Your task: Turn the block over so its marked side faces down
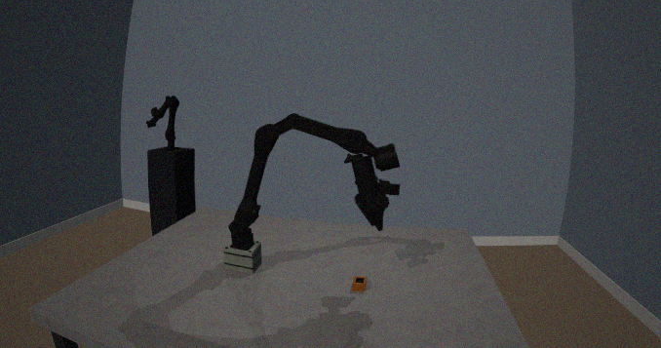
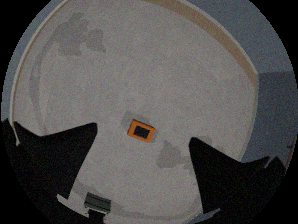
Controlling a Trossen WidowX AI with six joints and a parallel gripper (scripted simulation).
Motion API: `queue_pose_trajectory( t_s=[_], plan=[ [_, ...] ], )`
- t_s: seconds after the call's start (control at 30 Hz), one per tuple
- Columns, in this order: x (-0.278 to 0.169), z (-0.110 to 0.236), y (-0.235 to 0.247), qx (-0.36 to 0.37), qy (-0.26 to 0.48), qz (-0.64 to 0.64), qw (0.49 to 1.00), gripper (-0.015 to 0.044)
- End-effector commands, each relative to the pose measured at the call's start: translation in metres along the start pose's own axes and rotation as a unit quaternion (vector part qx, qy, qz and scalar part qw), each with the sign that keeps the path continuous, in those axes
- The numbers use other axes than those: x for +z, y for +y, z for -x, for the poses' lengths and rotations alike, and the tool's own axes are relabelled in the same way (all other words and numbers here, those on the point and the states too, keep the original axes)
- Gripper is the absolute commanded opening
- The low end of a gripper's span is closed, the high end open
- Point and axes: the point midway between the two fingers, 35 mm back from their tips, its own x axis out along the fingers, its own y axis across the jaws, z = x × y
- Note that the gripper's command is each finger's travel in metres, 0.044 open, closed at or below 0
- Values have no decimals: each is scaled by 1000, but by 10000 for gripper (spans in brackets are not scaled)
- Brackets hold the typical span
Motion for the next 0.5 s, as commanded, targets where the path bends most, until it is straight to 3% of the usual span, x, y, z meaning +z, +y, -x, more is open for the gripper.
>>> queue_pose_trajectory(
  t_s=[0.0,0.1,0.37,0.47],
  plan=[
    [-37,-62,-7,35,101,-92,990,440],
    [-55,-86,-9,48,144,-133,979,440],
    [-56,-87,-12,48,146,-135,979,440],
    [-63,-110,-9,48,146,-134,979,440]
  ],
)
